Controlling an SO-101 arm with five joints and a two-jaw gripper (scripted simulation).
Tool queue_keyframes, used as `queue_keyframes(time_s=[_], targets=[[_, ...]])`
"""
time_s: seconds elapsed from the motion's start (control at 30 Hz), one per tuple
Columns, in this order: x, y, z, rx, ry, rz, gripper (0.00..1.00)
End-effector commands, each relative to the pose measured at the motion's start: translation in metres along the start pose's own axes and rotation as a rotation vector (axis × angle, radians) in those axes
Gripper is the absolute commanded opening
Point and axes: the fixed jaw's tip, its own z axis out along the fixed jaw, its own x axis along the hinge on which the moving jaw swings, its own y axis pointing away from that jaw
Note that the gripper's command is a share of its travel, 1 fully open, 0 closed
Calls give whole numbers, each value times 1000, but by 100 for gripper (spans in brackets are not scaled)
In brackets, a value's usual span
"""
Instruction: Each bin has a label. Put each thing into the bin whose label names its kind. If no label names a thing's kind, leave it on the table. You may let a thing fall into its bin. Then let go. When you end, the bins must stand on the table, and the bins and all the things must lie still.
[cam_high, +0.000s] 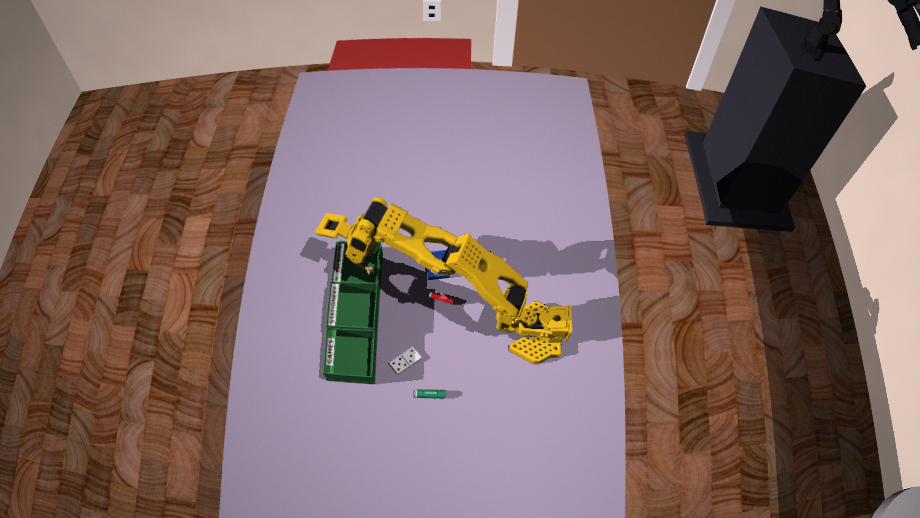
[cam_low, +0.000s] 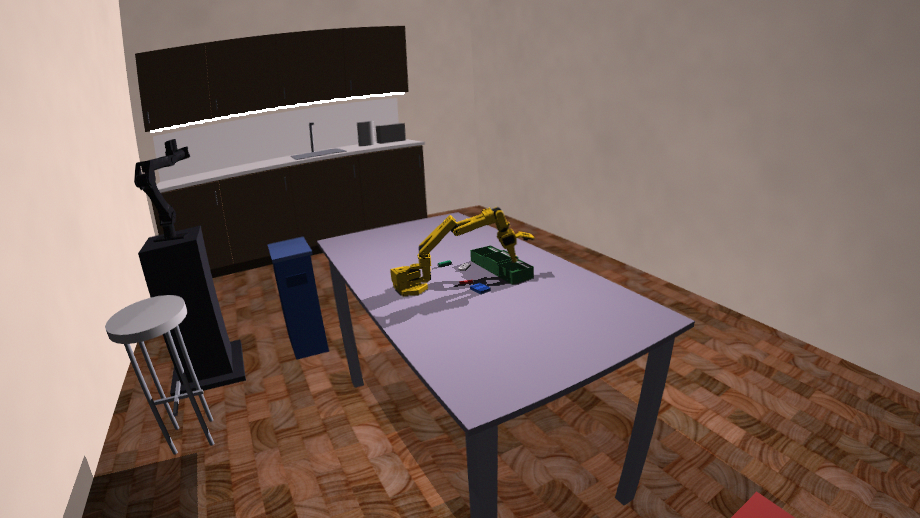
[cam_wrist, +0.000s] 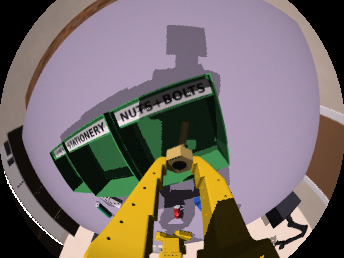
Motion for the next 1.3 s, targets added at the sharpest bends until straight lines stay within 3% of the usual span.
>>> queue_keyframes(time_s=[0.0, 1.27], targets=[[-10, -3, -9, 2, -62, 17, 0], [-7, -3, 1, 2, -37, 18, 0]])
